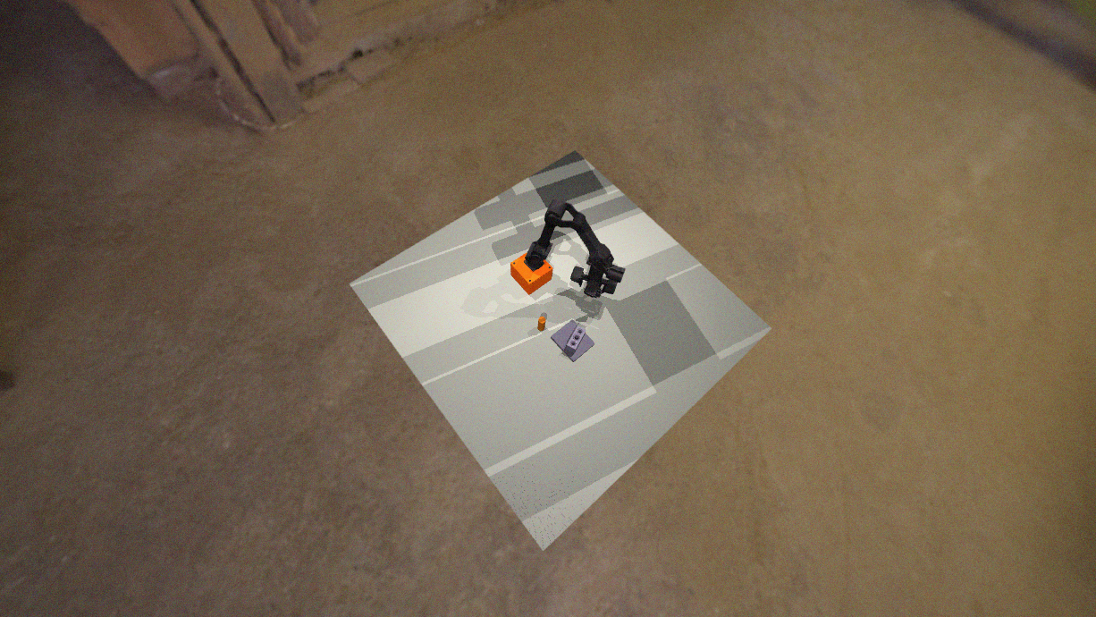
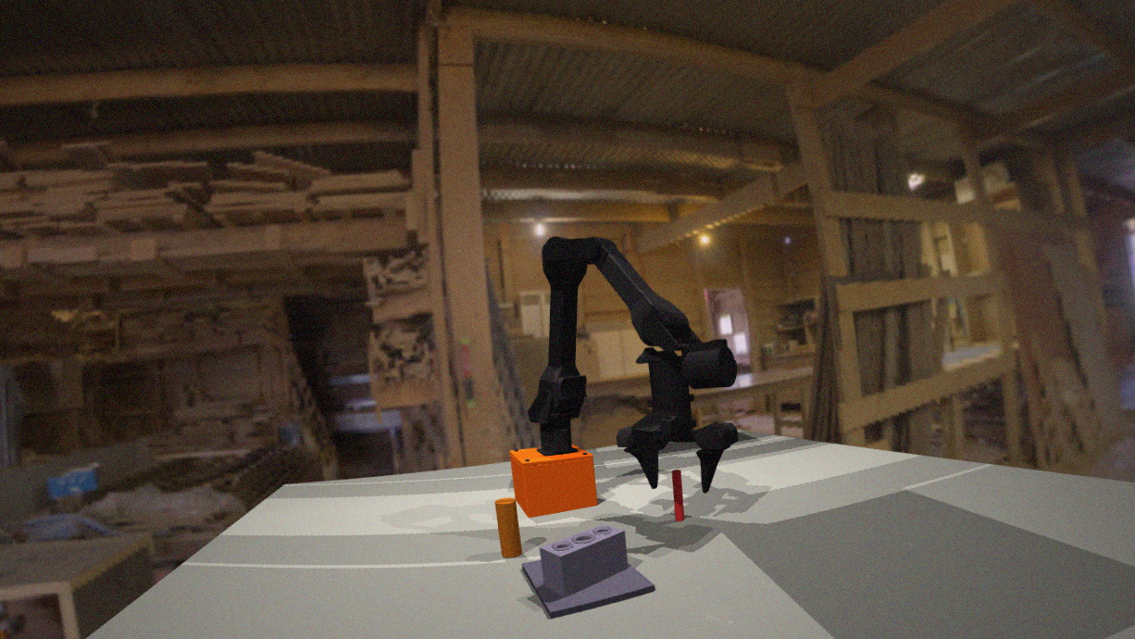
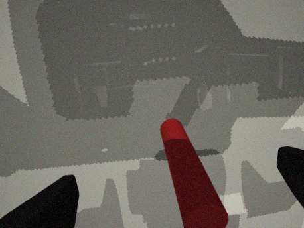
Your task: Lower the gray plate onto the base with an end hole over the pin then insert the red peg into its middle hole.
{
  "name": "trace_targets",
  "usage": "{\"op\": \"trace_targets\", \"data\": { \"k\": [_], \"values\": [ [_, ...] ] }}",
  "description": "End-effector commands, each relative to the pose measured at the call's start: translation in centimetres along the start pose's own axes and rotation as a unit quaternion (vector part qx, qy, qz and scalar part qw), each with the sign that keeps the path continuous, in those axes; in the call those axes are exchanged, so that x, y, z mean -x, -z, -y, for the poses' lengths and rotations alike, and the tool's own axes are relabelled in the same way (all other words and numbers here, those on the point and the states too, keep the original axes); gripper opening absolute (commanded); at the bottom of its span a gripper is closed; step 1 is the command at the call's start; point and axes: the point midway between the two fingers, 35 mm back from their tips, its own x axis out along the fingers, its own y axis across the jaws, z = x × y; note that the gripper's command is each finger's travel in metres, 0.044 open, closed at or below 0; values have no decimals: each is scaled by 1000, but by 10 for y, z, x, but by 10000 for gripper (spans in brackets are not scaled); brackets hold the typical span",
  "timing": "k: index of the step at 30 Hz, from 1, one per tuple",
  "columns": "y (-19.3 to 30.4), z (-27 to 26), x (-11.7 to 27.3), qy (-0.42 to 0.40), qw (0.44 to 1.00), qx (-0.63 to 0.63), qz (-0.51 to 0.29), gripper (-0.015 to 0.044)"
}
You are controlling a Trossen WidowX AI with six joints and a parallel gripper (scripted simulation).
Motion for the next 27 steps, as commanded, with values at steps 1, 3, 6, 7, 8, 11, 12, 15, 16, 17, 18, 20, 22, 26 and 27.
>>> {"op": "trace_targets", "data": {
  "k": [1, 3, 6, 7, 8, 11, 12, 15, 16, 17, 18, 20, 22, 26, 27],
  "values": [
    [0, 2, -7, 4, 1000, -2, 0, 440],
    [0, 3, -8, 4, 1000, -2, 0, 440],
    [0, 3, -8, 4, 1000, -2, 0, 361],
    [0, 3, -8, 4, 1000, -2, 0, 335],
    [0, 3, -8, 4, 1000, -2, 0, 309],
    [0, 3, -8, 4, 1000, -2, 0, 230],
    [0, 3, -8, 4, 1000, -2, 0, 204],
    [0, 3, -8, 4, 1000, -2, 0, 125],
    [0, 3, -8, 4, 1000, -2, 0, 99],
    [0, 3, -8, 4, 1000, -2, 0, 72],
    [0, 3, -8, 4, 1000, -2, 0, 46],
    [0, 3, -8, 4, 1000, -2, 0, 33],
    [0, 3, -8, 4, 1000, -2, 0, 20],
    [0, 3, -8, 4, 1000, -2, 0, 0],
    [0, 3, -8, 4, 1000, -2, 0, 0]
  ]
}}
